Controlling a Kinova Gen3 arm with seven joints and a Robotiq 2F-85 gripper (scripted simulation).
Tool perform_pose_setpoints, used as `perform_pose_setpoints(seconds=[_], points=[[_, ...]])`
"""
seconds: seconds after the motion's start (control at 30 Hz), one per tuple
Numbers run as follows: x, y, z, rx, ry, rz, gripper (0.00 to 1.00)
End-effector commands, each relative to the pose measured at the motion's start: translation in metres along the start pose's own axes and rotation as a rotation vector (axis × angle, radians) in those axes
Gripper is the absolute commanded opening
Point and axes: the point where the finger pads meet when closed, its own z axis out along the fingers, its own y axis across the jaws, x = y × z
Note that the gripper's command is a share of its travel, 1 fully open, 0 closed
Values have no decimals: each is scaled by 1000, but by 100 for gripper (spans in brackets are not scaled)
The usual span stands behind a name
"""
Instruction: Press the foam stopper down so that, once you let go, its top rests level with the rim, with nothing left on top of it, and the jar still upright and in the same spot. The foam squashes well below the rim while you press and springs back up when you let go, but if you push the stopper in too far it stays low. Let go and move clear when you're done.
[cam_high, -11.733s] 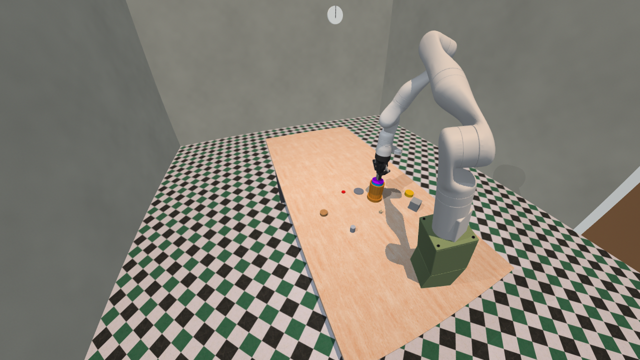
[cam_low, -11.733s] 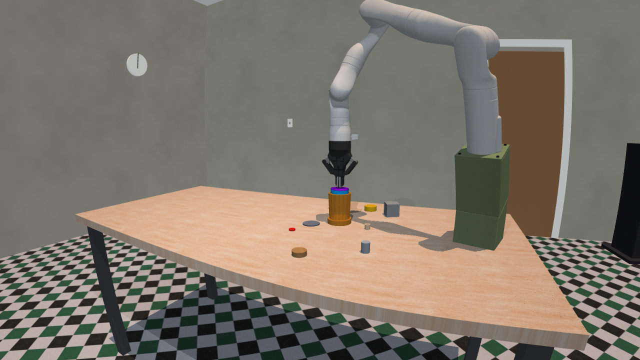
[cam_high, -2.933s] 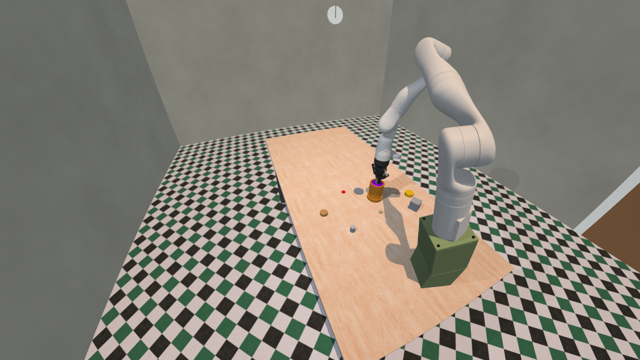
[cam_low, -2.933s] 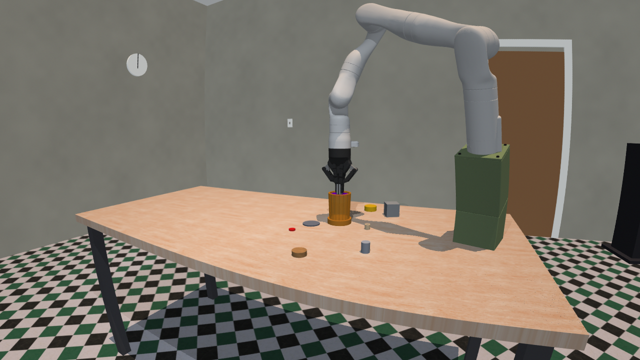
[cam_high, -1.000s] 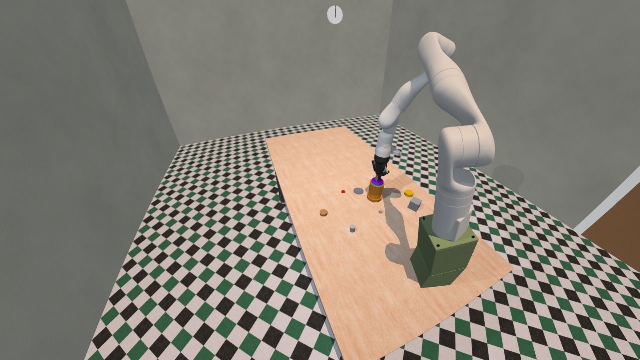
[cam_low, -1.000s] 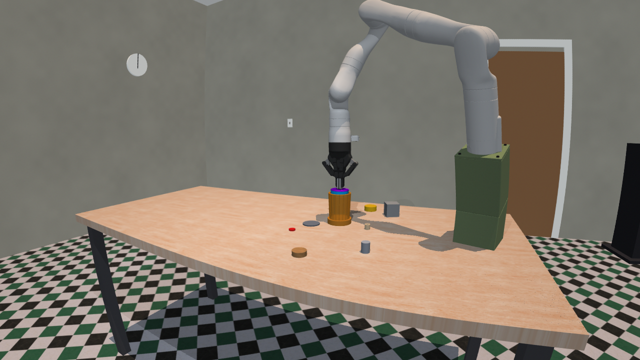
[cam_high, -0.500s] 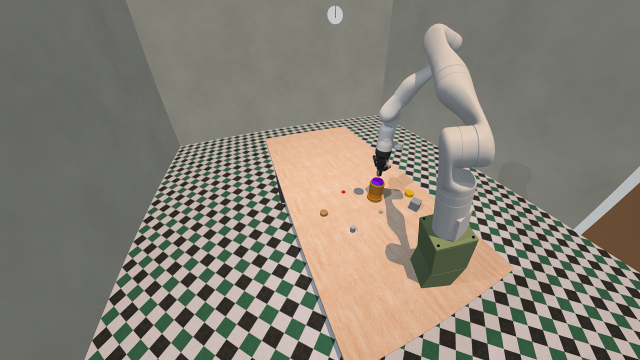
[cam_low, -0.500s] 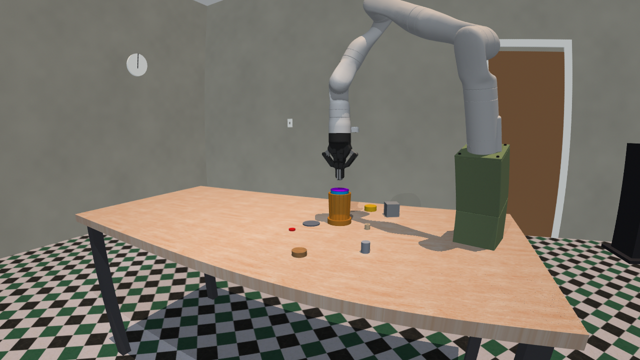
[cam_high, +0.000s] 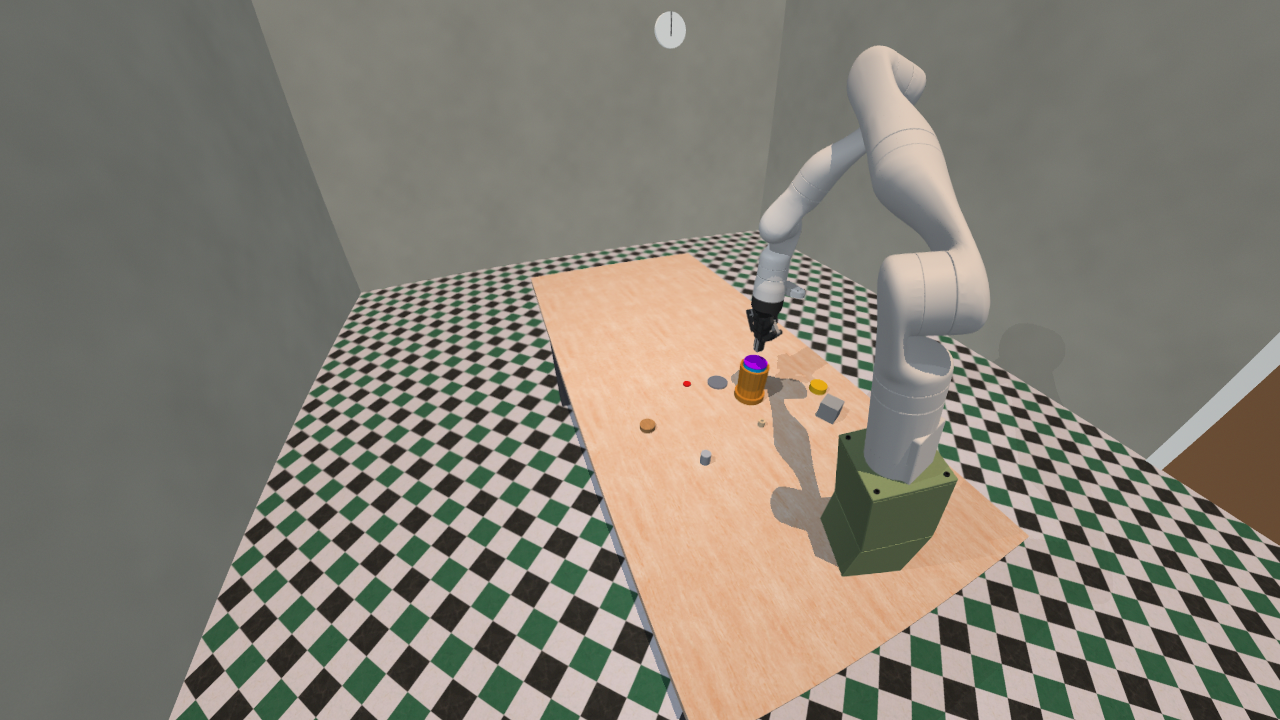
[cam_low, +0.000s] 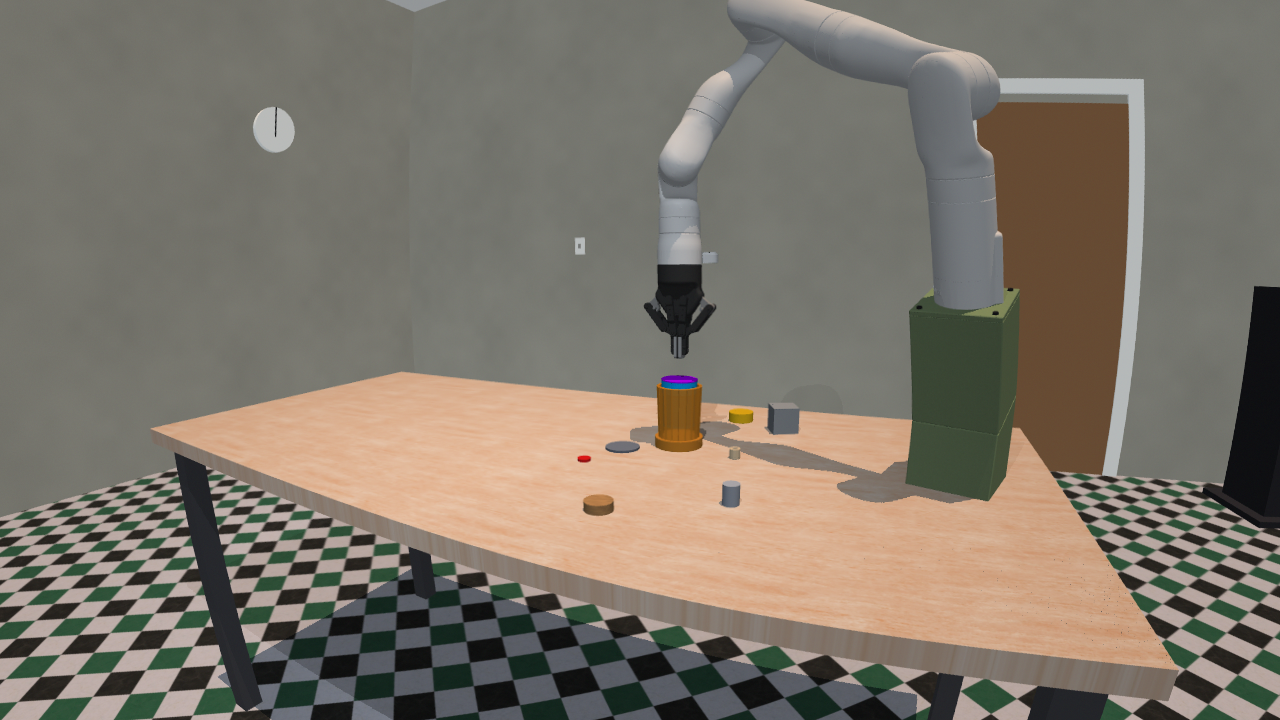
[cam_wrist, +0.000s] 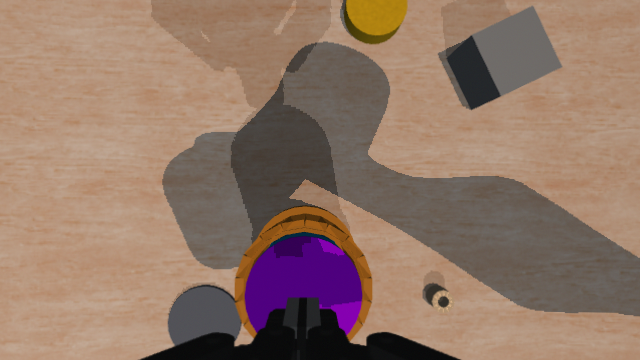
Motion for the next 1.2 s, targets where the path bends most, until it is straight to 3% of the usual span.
perform_pose_setpoints(seconds=[0.0, 0.63, 0.97, 1.17], points=[[0, -1, -1, 2, 1, 0, 0], [0, -1, 6, 2, 1, 0, 0], [0, -1, 31, 2, 1, 0, 0], [0, -1, 33, 2, 1, 0, 0]])
